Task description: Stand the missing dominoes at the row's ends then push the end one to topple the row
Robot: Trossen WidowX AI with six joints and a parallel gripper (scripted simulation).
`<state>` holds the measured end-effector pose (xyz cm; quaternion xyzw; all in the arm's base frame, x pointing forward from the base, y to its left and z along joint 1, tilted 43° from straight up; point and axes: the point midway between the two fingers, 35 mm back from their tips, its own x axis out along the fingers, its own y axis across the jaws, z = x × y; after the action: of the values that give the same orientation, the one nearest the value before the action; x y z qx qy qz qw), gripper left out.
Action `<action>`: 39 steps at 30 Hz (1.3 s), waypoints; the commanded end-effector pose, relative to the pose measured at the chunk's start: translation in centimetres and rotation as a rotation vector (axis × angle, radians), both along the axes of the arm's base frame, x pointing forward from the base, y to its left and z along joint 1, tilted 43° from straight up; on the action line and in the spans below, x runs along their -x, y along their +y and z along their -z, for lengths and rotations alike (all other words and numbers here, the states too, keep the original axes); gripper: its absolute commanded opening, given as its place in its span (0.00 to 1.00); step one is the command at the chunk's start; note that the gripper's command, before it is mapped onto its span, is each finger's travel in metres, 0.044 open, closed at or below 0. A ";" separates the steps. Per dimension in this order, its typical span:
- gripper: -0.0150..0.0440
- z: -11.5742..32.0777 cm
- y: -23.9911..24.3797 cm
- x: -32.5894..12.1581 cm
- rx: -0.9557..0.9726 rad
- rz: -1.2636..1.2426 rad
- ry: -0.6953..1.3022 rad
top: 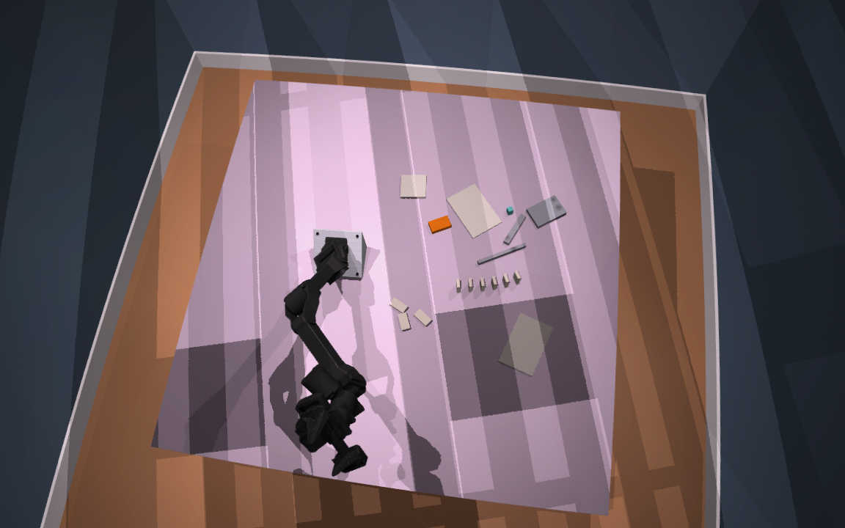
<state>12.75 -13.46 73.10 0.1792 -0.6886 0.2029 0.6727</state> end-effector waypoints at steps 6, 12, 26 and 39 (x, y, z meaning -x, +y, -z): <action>1.00 1.3 -3.2 -3.8 -0.148 0.046 0.112; 1.00 4.2 -6.7 -9.5 -0.342 0.081 0.292; 1.00 18.0 -10.5 -22.7 -0.733 0.190 0.885; 1.00 38.9 -6.9 -27.7 -0.893 0.468 1.716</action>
<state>40.53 -21.95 39.12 0.3939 -0.0986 -0.3710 0.8351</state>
